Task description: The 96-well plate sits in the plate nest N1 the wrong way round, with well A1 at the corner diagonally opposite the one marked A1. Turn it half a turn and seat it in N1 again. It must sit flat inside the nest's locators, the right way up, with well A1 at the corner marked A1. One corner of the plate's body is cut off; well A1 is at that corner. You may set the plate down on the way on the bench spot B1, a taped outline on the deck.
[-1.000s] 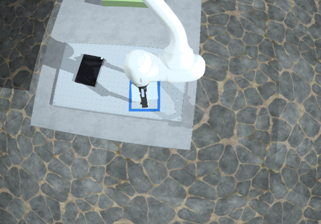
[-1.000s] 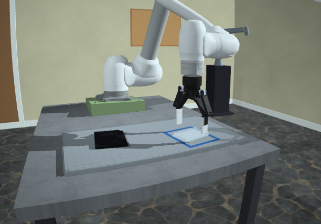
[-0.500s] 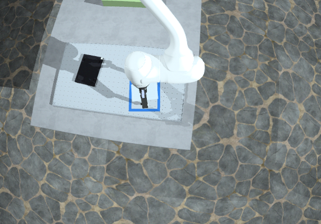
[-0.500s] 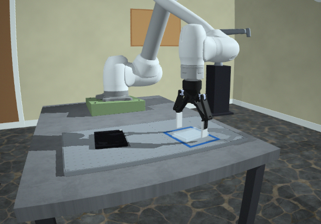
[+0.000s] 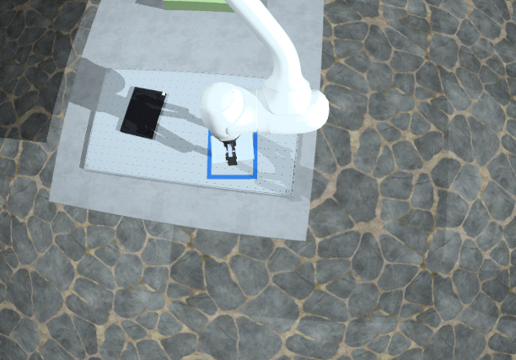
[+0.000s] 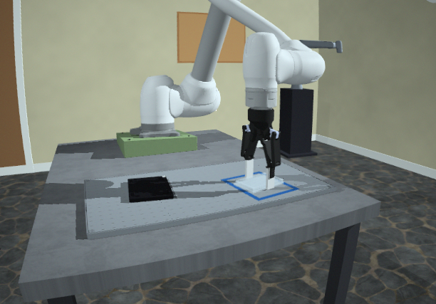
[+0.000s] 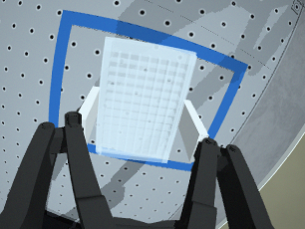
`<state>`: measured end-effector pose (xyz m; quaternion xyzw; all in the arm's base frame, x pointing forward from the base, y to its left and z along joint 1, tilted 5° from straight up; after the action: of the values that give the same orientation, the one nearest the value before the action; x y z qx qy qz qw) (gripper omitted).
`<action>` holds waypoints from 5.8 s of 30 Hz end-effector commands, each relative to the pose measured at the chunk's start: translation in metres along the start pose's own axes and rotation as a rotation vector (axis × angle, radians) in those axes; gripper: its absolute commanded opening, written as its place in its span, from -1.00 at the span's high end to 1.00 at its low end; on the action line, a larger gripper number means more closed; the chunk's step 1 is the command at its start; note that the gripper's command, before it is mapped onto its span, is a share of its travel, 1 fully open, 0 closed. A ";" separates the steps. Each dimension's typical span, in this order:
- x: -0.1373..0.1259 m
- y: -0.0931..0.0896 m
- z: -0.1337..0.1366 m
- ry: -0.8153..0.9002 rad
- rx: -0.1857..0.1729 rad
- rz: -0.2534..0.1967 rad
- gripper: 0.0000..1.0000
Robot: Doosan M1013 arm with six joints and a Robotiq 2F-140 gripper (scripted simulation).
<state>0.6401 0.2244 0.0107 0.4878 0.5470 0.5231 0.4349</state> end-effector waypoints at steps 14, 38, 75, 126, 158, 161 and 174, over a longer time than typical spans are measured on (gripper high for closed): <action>0.000 0.000 0.000 0.000 0.000 0.000 1.00; 0.000 0.020 0.000 0.000 0.000 0.000 1.00; 0.000 0.062 0.000 0.000 0.000 0.000 1.00; -0.118 0.067 -0.037 -0.960 0.000 0.000 1.00; -0.207 0.070 -0.065 -0.960 0.000 0.000 1.00; -0.216 0.071 -0.068 -0.960 0.000 0.000 1.00; -0.251 0.072 -0.079 -0.960 0.000 0.000 1.00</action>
<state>0.6058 -0.0305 0.0793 0.6742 0.2845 0.2387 0.6384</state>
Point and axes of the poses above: the point where the finger pads meet when closed, its own y axis back along the fingers, its own z axis across the jaws, x = y × z, the point moved 7 cm from there along y, back along the fingers, and after that the axes turned 11 degrees about -y, right-handed, at the moved point
